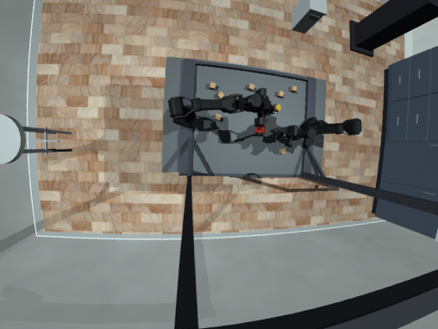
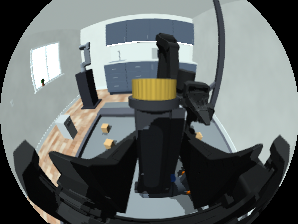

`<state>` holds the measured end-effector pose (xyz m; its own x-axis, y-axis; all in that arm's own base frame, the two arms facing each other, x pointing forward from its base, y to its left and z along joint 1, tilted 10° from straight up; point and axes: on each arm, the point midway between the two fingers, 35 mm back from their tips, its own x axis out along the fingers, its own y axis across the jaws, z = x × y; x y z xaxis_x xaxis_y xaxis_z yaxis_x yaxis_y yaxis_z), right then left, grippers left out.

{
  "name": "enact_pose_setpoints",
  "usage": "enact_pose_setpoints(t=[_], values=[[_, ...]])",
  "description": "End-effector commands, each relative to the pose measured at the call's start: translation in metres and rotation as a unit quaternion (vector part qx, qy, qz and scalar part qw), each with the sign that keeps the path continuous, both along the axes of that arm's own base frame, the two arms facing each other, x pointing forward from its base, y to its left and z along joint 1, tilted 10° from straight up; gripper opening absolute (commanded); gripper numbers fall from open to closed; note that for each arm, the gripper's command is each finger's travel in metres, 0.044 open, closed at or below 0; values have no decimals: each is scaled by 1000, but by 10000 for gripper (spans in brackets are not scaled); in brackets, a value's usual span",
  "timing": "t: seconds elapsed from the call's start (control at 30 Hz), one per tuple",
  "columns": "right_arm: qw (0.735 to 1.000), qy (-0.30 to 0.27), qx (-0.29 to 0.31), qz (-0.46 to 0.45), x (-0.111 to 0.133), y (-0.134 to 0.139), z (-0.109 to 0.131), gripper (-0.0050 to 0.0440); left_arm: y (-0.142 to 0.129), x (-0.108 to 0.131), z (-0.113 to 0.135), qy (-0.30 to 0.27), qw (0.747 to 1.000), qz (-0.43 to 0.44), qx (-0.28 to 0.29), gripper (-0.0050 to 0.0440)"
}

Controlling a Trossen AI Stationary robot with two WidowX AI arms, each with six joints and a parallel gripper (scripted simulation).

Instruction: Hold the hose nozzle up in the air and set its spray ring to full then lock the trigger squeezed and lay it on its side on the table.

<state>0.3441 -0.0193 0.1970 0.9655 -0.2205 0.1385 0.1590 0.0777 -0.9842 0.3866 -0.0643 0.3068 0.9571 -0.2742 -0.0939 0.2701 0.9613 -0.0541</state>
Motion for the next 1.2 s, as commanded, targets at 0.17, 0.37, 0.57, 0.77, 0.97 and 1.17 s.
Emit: enact_pose_setpoints(t=[0.17,0.37,0.57,0.77,0.97,1.17], values=[[1000,-6,0,-2,0,-1,4,408,1,-3,21,-26,1000,1,-5,173],[1000,-4,0,-2,0,-1,3,408,1,-3,21,-26,1000,1,-5,173],[1000,-2,0,-3,0,-1,2,408,1,-3,21,-26,1000,1,-5,173],[1000,-2,0,-3,0,-1,1,408,1,-3,21,-26,1000,1,-5,173],[1000,-1,0,-3,0,-1,1,408,1,-3,21,-26,1000,1,-5,173],[1000,-1,0,-3,0,-1,1,408,1,-3,21,-26,1000,1,-5,173]])
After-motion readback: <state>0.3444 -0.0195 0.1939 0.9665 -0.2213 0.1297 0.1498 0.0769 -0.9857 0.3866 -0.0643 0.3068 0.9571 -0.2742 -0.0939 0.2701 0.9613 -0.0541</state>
